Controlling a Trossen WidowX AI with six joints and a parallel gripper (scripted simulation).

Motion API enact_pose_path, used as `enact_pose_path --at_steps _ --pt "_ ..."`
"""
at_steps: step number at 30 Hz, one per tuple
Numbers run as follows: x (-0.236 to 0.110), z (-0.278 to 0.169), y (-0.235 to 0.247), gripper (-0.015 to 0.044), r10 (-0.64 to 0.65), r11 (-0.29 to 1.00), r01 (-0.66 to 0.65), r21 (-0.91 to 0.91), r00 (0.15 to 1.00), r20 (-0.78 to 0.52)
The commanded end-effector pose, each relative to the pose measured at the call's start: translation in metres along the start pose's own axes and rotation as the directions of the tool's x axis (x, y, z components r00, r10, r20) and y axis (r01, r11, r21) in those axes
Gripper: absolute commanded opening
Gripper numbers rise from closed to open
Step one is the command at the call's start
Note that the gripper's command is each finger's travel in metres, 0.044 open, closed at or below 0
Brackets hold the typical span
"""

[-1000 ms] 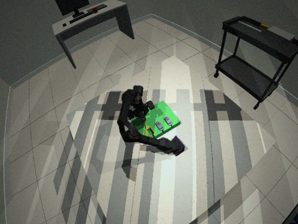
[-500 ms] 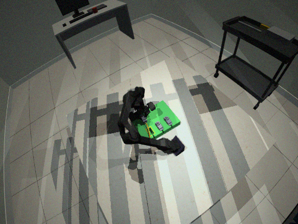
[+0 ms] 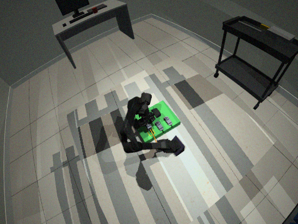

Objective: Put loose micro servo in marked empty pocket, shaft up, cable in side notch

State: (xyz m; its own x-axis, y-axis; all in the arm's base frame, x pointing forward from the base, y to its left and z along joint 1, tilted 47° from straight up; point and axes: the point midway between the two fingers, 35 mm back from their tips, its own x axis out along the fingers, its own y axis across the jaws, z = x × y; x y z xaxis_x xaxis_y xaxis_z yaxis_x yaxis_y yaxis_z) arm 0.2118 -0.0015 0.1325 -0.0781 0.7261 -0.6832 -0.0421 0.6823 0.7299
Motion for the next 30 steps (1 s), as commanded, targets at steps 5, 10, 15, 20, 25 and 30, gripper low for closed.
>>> enact_pose_path --at_steps 5,10,15,20,25,30 --pt "0.000 -0.027 0.001 0.0000 -0.021 1.000 0.021 -0.004 0.999 0.029" --pt "0.002 -0.027 0.001 0.0000 -0.019 1.000 0.019 -0.004 0.999 0.025" --pt "0.009 -0.026 0.001 0.0000 -0.012 1.000 0.013 -0.006 1.000 0.016" --pt "0.017 -0.026 0.001 0.0000 -0.005 1.000 0.005 -0.007 1.000 0.006" --pt "0.020 -0.026 0.001 0.0000 -0.003 1.000 0.003 -0.007 1.000 0.003" --pt "0.020 -0.026 0.001 0.0000 -0.003 1.000 0.003 -0.007 1.000 0.003"
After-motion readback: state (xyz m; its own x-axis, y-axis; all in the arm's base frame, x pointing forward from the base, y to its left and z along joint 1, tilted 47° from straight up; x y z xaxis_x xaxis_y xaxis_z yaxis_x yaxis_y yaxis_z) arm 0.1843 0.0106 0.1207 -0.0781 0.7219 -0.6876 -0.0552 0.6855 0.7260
